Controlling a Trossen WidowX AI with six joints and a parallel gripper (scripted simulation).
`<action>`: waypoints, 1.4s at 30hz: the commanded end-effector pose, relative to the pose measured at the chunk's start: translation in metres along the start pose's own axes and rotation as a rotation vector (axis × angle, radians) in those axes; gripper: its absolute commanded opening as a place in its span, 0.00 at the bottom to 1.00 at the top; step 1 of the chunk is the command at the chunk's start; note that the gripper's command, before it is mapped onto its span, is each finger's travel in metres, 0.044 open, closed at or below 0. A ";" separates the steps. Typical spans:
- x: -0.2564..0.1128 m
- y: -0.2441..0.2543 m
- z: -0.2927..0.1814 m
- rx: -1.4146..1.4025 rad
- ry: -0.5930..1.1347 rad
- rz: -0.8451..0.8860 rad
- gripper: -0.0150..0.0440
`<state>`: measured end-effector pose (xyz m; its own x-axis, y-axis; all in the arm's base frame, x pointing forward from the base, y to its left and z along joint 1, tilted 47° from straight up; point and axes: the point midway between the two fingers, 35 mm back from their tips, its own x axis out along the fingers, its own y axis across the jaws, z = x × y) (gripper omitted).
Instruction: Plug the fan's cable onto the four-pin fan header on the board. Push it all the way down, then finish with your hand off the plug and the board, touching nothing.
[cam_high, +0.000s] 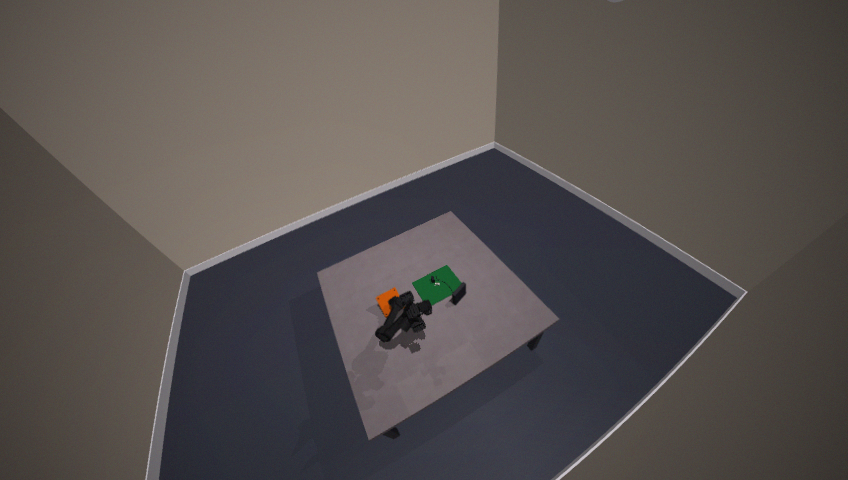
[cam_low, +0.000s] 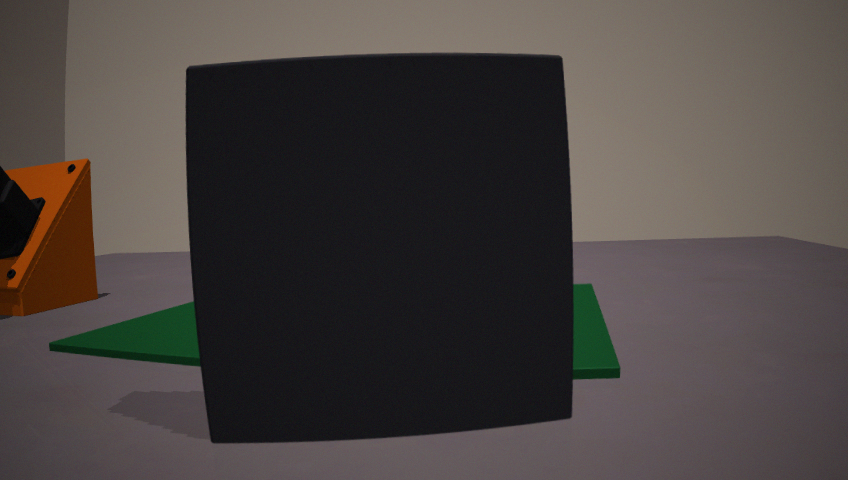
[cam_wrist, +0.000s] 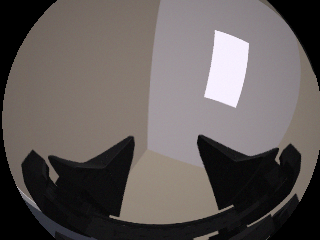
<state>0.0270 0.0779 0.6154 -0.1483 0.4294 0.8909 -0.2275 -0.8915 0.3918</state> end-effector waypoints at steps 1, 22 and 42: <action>0.000 0.000 0.000 0.000 0.000 0.000 0.82; -0.072 -0.104 0.214 0.173 -0.767 -0.159 1.00; -0.333 -0.255 0.320 0.203 -1.773 -0.690 1.00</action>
<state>0.4283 0.1194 0.3527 0.9692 0.2379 -0.0639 0.2264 -0.7580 0.6117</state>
